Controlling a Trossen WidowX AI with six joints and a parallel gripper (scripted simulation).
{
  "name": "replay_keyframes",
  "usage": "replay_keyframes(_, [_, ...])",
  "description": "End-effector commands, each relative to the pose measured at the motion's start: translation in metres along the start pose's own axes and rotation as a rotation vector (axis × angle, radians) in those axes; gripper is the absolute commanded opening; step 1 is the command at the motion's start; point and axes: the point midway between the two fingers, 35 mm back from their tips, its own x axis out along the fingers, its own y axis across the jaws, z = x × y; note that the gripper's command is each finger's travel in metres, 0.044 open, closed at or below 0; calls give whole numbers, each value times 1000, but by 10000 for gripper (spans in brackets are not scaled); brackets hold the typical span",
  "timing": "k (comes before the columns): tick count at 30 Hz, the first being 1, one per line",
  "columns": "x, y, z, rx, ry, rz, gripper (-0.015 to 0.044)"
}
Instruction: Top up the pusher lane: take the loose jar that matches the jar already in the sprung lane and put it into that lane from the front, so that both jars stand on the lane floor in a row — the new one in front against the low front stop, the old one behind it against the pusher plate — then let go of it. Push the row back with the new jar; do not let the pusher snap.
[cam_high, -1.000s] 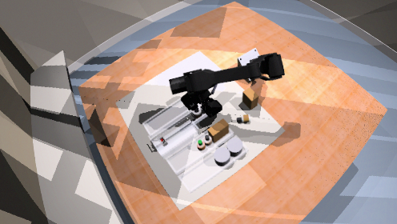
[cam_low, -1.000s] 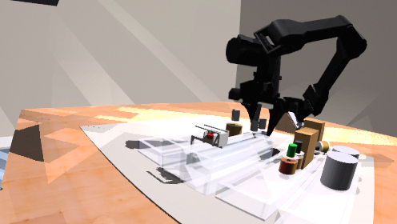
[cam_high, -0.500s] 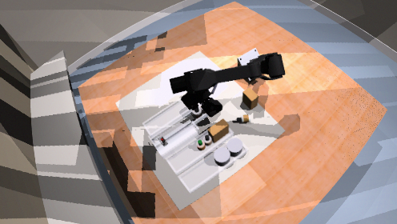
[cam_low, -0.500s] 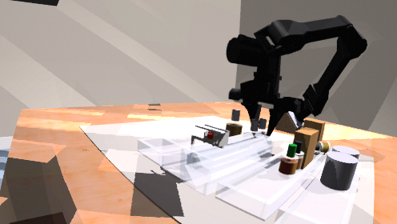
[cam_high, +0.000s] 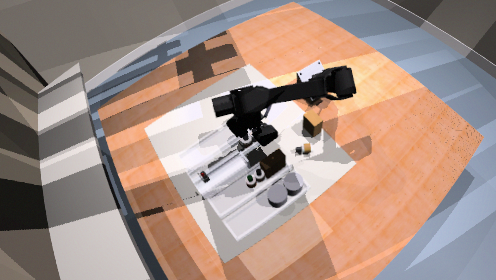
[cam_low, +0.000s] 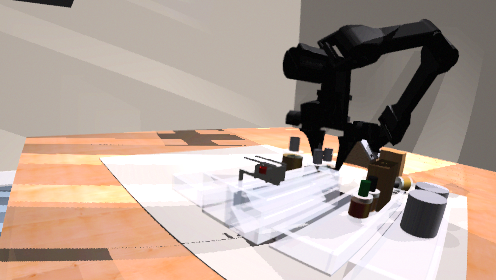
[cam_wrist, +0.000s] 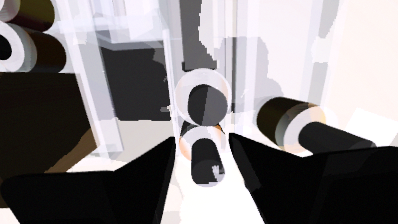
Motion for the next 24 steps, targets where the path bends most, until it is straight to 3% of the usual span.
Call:
replay_keyframes(1, [0,0,0,-5,0,-1,276])
replay_keyframes(15, [-20,0,-2,-5,0,-2,276])
replay_keyframes(24, [-22,-2,-28,-3,1,-3,276])
